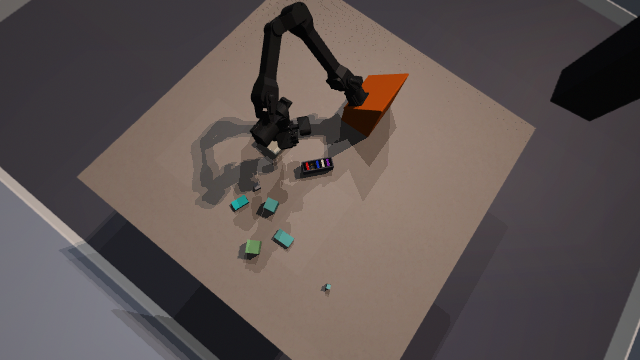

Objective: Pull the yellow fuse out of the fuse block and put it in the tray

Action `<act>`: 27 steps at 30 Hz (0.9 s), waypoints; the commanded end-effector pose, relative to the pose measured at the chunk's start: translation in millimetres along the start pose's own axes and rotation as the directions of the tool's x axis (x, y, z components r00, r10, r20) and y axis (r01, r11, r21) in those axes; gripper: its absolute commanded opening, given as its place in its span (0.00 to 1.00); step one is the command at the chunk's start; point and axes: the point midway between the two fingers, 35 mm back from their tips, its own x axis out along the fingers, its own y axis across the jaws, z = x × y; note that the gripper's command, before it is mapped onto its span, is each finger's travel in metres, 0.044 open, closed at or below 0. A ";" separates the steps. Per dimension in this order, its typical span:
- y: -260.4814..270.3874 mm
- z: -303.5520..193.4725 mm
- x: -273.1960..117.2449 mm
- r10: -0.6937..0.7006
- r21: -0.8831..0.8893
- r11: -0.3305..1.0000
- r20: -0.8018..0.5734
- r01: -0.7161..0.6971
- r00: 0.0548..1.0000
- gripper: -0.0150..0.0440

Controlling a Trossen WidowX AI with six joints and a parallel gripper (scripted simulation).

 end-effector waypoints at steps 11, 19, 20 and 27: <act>-22.4 -52.4 -2.1 -0.016 -0.002 1.000 -0.020 0.016 1.000 0.25; -22.9 -52.2 9.7 -0.016 -0.002 1.000 -0.020 0.016 1.000 0.25; -23.0 -52.2 11.3 -0.016 -0.002 1.000 -0.020 0.016 1.000 0.25; -23.2 -52.5 22.5 -0.016 -0.002 1.000 -0.020 0.016 1.000 0.25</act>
